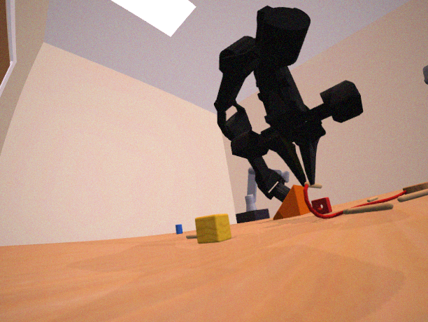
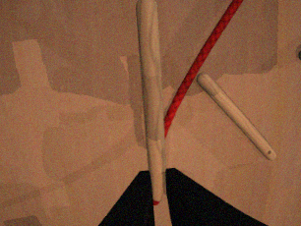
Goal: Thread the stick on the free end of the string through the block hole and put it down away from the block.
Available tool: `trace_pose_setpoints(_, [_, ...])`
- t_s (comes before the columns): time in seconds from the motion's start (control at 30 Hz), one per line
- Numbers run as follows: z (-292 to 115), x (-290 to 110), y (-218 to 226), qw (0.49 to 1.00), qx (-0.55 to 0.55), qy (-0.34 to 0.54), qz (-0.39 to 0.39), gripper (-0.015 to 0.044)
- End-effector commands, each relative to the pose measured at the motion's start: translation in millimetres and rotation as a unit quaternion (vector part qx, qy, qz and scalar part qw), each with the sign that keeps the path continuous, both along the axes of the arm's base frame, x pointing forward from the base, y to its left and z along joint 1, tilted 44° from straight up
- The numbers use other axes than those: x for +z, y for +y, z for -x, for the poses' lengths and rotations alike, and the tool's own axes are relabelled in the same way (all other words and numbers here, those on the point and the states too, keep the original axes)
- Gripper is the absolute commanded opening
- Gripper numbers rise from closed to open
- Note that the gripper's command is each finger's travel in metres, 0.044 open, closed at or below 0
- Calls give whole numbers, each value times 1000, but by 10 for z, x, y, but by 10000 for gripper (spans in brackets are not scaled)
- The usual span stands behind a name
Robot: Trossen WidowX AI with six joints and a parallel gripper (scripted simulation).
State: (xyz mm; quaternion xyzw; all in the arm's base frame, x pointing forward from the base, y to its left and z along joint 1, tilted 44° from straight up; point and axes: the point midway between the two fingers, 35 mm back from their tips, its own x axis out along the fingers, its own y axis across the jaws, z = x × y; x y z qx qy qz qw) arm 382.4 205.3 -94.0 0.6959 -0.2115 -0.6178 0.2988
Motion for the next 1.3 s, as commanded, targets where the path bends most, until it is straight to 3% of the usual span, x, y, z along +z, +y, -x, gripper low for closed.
trace_pose_setpoints(0.0, [-8, 21, -54, 1000, 0, -1, 1, 0])
trace_pose_setpoints(1.27, [87, -48, -450, 1000, 1, -1, 2, 0])
